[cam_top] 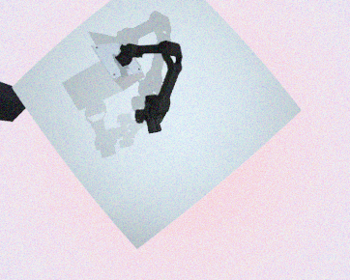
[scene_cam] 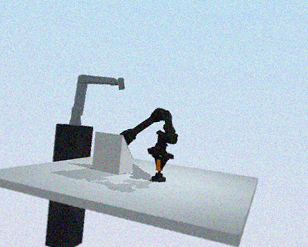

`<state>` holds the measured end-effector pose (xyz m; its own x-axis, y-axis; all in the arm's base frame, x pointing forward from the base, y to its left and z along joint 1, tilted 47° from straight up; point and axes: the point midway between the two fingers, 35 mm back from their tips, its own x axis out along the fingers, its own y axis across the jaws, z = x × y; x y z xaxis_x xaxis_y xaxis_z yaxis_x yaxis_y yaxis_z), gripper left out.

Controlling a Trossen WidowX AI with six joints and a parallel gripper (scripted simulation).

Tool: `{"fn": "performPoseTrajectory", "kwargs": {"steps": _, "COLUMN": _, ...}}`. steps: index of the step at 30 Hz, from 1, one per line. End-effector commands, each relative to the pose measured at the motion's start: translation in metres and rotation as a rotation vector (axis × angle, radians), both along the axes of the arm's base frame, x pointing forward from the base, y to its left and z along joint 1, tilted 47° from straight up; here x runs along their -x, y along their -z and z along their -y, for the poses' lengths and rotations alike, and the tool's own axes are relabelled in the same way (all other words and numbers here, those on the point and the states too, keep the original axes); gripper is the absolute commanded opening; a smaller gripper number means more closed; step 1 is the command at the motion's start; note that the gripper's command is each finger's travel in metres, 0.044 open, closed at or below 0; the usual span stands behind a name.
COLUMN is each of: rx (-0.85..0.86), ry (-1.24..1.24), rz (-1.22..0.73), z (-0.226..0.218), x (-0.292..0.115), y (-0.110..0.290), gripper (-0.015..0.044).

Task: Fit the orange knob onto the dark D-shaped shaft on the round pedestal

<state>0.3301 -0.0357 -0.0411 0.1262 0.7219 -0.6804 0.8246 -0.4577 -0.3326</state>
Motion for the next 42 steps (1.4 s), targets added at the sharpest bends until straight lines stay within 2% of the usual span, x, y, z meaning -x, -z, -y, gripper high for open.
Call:
{"fn": "performPoseTrajectory", "kwargs": {"steps": 1, "rx": 0.003, "ry": 0.007, "rz": 0.000, "z": 0.0034, "x": -0.0003, "y": -0.0021, "gripper": 0.0000}}
{"fn": "performPoseTrajectory", "kwargs": {"steps": 7, "rx": -0.021, "ry": 0.136, "rz": -0.137, "z": 0.0039, "x": -0.0018, "y": -0.0024, "gripper": 0.0000}}
{"fn": "performPoseTrajectory", "kwargs": {"steps": 36, "rx": -0.023, "ry": 0.143, "rz": -0.145, "z": 0.0023, "x": 0.0010, "y": -0.0030, "gripper": 0.0000}}
{"fn": "performPoseTrajectory", "kwargs": {"steps": 42, "rx": -0.044, "ry": 0.258, "rz": -0.266, "z": 0.0027, "x": 0.0006, "y": -0.0040, "gripper": 0.0000}}
